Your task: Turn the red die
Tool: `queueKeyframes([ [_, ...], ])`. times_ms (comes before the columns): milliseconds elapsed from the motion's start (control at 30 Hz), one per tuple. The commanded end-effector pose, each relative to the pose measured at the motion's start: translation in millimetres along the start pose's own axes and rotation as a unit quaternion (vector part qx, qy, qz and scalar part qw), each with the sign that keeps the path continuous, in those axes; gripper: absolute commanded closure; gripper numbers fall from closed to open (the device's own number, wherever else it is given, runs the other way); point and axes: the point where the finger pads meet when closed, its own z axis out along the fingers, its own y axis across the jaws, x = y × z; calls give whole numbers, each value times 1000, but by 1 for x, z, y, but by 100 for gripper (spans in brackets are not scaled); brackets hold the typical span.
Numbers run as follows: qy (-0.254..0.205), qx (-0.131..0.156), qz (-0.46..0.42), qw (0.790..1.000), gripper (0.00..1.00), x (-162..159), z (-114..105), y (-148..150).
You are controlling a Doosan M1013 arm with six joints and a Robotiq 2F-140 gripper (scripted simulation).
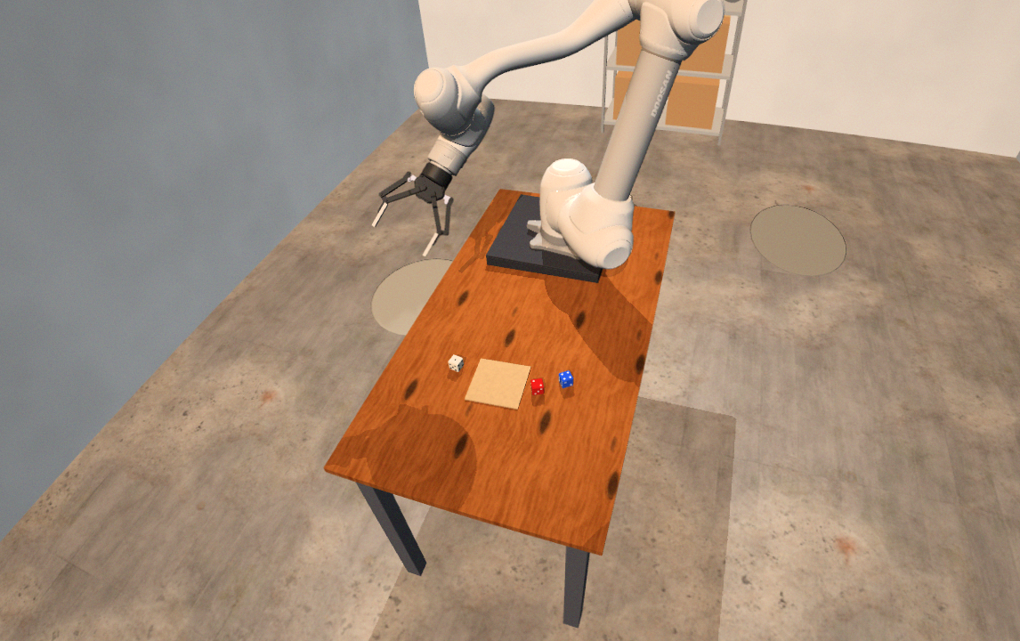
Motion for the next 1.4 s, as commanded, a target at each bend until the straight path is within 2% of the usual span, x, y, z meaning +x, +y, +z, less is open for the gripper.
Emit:
queueKeyframes([
  [0, 0, 0, 0, 1000, 0, 0, 0, 0],
  [600, -1, -6, -2, 1000, 0, -3, 2, 3],
  [667, -4, -41, -14, 999, 0, -18, 15, 18],
  [733, -2, -95, -34, 995, 0, -38, 33, 44],
  [800, 0, -111, -40, 993, 0, -43, 38, 52],
  [833, 4, -138, -51, 989, 0, -50, 46, 65],
  [900, 8, -156, -58, 986, 0, -55, 51, 75],
  [967, 21, -194, -74, 978, 0, -63, 61, 96],
  [1000, 24, -203, -78, 976, 0, -64, 63, 100],
  [1100, 24, -203, -78, 976, 0, -64, 63, 100],
  [1133, 47, -248, -100, 962, 0, -71, 75, 126],
  [1167, 47, -248, -100, 962, 0, -71, 75, 126],
  [1200, 59, -265, -109, 956, 0, -72, 79, 136],
  [1300, 77, -287, -123, 947, 0, -74, 85, 149],
  [1367, 103, -312, -141, 934, 0, -74, 92, 165],
])
